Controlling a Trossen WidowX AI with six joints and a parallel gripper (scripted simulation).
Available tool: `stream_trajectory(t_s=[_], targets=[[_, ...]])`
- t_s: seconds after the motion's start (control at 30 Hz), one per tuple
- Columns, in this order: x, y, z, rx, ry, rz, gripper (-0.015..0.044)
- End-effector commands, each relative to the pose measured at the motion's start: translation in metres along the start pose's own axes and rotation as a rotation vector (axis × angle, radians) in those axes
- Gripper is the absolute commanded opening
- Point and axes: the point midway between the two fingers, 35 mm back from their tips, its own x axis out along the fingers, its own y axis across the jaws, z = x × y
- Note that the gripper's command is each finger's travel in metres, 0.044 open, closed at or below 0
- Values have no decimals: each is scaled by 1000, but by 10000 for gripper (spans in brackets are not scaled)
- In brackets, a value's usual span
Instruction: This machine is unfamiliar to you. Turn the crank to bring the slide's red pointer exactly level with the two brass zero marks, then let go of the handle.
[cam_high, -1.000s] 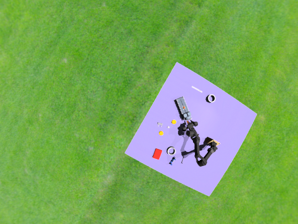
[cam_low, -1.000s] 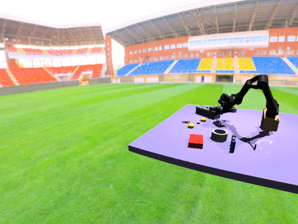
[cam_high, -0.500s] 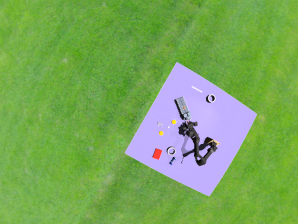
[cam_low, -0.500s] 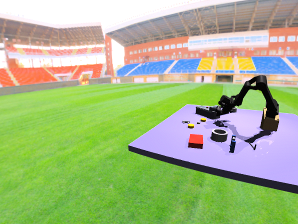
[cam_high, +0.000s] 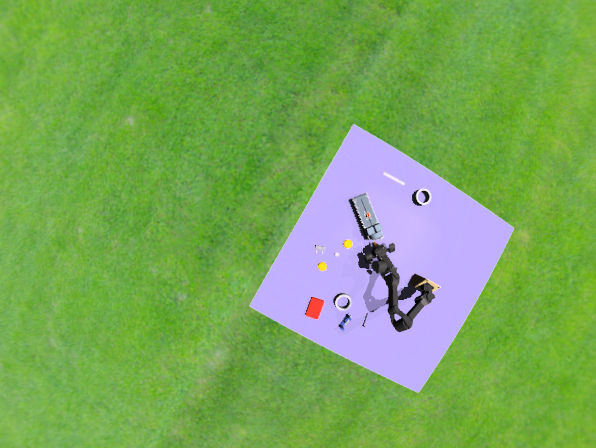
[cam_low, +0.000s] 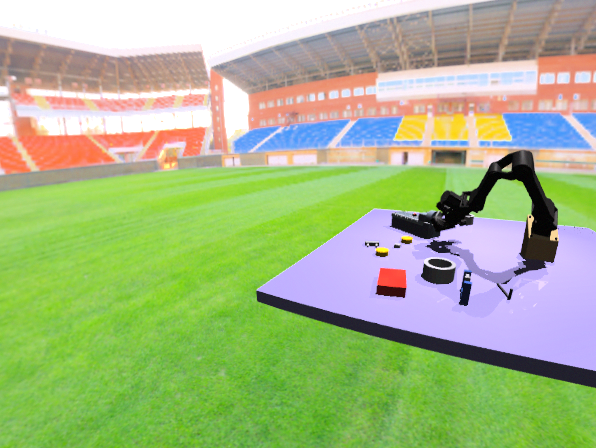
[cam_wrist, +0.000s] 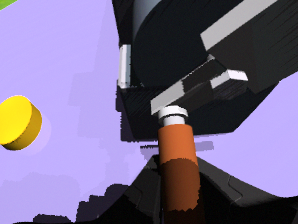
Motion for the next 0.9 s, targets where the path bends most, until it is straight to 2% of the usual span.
stream_trajectory(t_s=[0.0, 0.87], targets=[[0, 0, 0, 3, -2, -3, 0], [6, -10, -6, 3, -2, -3, 0]])
